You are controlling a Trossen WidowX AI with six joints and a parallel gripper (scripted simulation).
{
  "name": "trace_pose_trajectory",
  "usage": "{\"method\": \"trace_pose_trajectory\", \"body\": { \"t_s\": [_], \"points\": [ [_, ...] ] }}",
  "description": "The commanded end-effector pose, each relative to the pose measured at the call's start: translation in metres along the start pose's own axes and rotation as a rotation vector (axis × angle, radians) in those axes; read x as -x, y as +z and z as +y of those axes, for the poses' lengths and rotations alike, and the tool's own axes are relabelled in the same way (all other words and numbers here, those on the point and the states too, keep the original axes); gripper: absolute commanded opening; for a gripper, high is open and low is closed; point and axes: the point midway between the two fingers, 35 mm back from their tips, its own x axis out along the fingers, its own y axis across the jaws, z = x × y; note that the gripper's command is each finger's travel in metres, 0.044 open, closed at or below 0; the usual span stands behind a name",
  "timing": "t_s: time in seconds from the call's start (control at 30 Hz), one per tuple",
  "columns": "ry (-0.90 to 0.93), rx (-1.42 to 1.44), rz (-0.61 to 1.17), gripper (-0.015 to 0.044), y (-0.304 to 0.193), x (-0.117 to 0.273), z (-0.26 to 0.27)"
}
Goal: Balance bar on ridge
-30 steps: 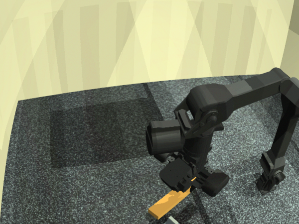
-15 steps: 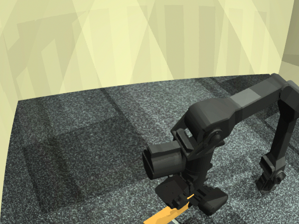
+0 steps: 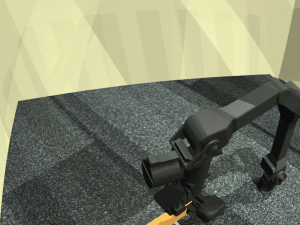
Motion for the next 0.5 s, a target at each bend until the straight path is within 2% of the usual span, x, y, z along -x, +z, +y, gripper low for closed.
{"method": "trace_pose_trajectory", "body": {
  "t_s": [0.0, 0.47],
  "points": [
    [0.006, -0.004, 0.010, 0.0000, -0.001, -0.009, 0.001],
    [0.006, -0.005, 0.010, 0.0000, -0.002, -0.025, 0.002]
  ]
}}
